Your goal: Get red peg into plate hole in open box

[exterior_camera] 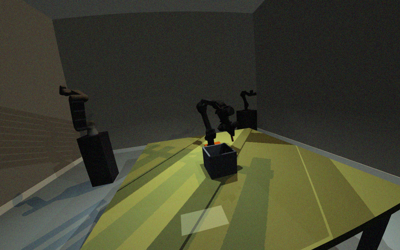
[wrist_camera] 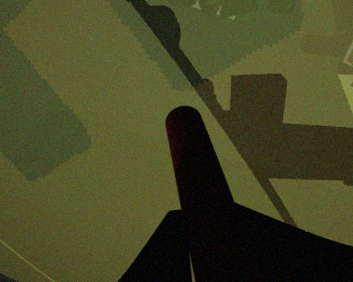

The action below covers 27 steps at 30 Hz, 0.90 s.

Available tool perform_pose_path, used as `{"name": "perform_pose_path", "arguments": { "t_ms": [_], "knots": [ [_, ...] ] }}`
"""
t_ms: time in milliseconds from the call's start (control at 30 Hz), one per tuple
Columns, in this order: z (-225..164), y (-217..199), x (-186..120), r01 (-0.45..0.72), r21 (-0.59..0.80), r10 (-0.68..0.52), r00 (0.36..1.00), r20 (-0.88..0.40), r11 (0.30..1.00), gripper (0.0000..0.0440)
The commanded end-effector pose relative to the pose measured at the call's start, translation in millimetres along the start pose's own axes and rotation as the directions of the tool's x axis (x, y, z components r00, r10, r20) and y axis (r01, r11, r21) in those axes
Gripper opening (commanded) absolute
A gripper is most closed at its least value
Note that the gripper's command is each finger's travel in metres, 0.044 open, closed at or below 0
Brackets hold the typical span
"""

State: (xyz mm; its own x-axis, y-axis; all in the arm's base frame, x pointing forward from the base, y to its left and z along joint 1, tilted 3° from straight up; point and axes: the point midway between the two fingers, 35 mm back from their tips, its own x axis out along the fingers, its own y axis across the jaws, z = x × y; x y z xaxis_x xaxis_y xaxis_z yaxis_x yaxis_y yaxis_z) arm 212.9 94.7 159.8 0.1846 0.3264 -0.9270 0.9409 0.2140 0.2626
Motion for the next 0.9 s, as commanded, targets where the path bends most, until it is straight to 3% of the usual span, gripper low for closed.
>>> {"name": "perform_pose_path", "arguments": {
  "t_ms": [0,333,867],
  "knots": [
    [4.8,7.8,-18.2,-0.048,-0.02,0.048,0.998,0.028,0.999,0.0],
    [34.0,18.0,-51.8,-0.08,-0.032,0.083,0.987,0.137,0.996,0.0],
    [86.4,25.9,-66.1,-0.031,0.02,0.025,0.973,0.228,0.999,0.0]
  ]
}}
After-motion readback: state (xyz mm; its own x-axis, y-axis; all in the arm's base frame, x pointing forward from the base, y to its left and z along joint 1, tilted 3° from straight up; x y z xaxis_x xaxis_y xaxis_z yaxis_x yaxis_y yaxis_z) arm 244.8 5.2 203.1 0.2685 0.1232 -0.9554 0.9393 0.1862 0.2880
